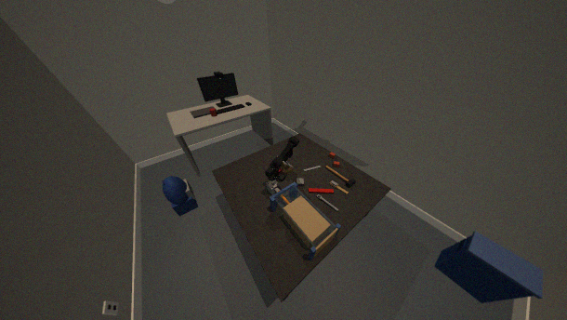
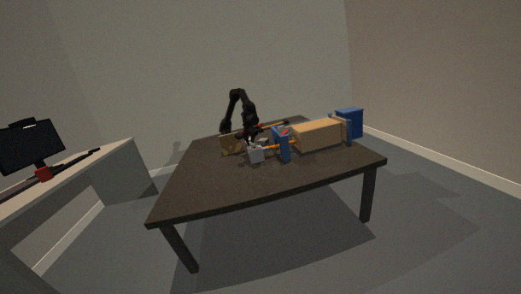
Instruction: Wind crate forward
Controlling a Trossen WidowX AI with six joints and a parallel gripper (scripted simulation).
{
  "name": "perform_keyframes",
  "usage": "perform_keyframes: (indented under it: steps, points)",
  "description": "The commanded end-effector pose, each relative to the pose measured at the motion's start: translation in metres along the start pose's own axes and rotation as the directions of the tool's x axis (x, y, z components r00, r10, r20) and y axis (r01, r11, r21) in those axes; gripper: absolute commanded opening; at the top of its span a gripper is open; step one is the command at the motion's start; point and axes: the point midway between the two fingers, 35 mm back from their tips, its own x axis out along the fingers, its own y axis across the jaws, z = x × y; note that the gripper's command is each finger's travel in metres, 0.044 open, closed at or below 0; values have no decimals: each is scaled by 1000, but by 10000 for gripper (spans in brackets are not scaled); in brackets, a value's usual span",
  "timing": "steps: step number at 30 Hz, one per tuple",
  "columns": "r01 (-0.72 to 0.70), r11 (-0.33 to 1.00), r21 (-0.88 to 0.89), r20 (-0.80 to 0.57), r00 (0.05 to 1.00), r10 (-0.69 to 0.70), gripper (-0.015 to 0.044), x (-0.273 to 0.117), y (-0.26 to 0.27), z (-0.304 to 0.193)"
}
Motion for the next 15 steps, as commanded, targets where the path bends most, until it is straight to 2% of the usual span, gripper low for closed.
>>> perform_keyframes:
  steps: [1,15]
  points:
    - [-4,1000,30,0,1000,4,0,0,1,0]
    - [2,1000,-9,1,1000,-2,0,9,1,1]
